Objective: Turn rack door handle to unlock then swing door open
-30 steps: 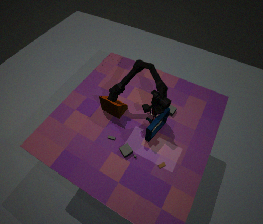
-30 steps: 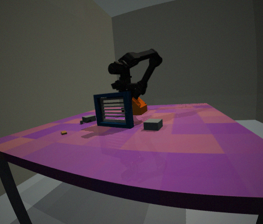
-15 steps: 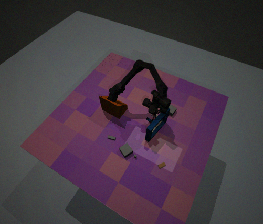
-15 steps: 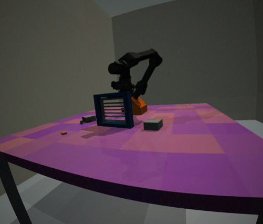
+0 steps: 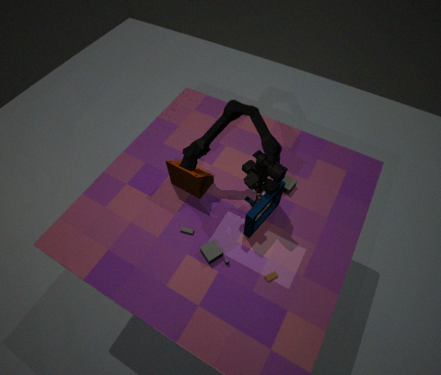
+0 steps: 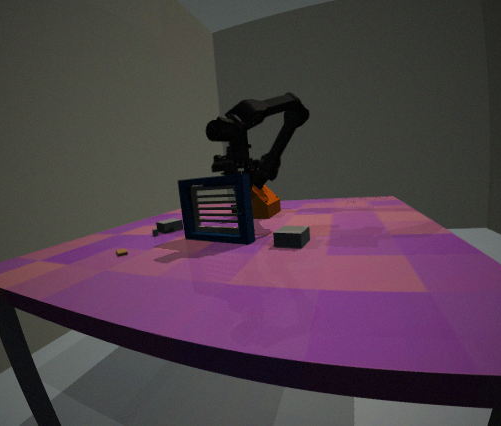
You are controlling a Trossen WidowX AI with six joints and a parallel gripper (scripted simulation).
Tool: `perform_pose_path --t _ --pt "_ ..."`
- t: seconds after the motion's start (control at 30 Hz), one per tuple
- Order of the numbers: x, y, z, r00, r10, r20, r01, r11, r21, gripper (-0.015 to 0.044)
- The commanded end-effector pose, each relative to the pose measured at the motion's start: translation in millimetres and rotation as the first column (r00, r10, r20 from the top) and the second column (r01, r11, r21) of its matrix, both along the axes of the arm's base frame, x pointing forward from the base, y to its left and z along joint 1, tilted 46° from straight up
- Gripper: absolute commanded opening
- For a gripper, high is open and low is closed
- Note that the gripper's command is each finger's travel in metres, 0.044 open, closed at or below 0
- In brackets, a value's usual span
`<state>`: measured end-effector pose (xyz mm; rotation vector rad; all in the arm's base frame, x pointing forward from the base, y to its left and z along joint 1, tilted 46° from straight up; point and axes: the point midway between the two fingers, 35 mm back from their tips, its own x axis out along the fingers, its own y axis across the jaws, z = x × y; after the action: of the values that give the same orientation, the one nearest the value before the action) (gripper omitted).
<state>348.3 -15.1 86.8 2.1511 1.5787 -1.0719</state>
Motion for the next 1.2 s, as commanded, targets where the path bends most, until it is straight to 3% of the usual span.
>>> perform_pose_path --t 0.0,0.07,0.5,1.17 --pt "0.0 0.0 0.2 1.0 -0.006 -0.006 0.006 1.0 0.001 0.0166" --pt "0.0 0.0 0.2 1.0 -0.006 -0.006 0.006 1.0 0.001 0.0114" --pt "0.0 0.0 0.2 1.0 -0.006 -0.006 0.006 1.0 0.001 0.0027" --pt "-15.5 -1.0 -3.7 0.957 0.208 0.203 -0.199 0.978 -0.062 0.0026"
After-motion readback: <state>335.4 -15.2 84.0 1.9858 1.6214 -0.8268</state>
